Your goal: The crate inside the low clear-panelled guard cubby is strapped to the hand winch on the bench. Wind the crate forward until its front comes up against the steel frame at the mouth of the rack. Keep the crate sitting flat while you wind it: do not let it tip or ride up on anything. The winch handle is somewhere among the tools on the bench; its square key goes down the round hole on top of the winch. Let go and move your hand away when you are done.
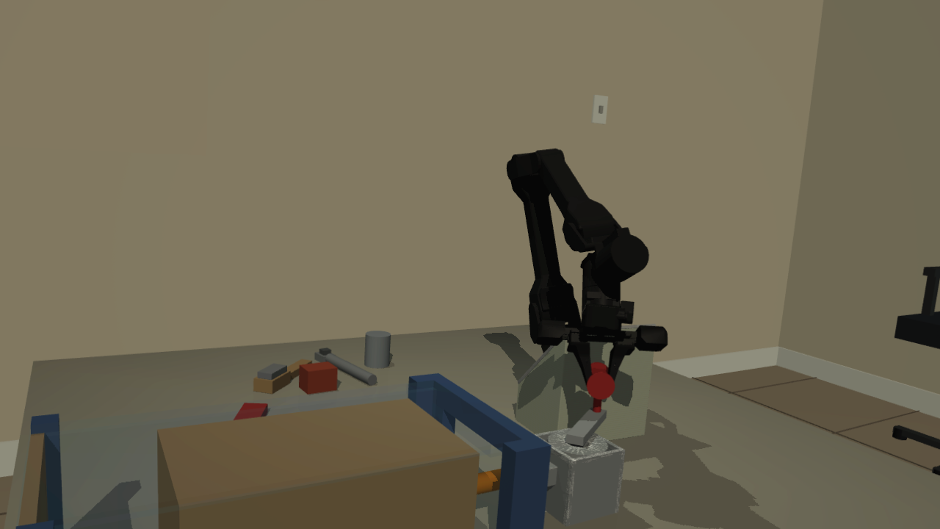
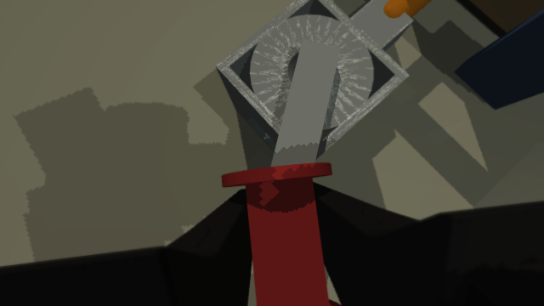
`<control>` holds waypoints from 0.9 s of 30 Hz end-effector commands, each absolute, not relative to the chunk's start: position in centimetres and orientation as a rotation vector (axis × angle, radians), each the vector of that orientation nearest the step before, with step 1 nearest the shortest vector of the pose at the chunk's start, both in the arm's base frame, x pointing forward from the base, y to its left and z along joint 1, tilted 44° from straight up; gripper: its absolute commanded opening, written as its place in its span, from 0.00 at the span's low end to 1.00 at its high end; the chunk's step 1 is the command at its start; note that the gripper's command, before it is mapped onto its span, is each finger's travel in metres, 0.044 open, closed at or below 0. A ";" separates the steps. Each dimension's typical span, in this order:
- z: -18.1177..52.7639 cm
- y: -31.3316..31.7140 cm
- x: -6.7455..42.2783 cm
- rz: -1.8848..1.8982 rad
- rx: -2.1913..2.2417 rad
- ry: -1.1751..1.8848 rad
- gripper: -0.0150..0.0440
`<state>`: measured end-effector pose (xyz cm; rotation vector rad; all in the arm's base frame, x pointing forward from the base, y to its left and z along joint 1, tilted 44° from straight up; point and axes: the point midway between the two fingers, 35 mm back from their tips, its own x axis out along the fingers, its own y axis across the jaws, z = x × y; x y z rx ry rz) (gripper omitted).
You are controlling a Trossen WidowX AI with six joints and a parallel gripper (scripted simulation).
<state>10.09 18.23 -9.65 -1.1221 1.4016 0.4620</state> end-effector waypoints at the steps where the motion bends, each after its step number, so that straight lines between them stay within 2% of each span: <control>1: -9.0 16.9 11.0 0.428 -1.149 1.393 0.25; 27: -7.6 15.1 14.6 0.424 -1.151 1.392 0.25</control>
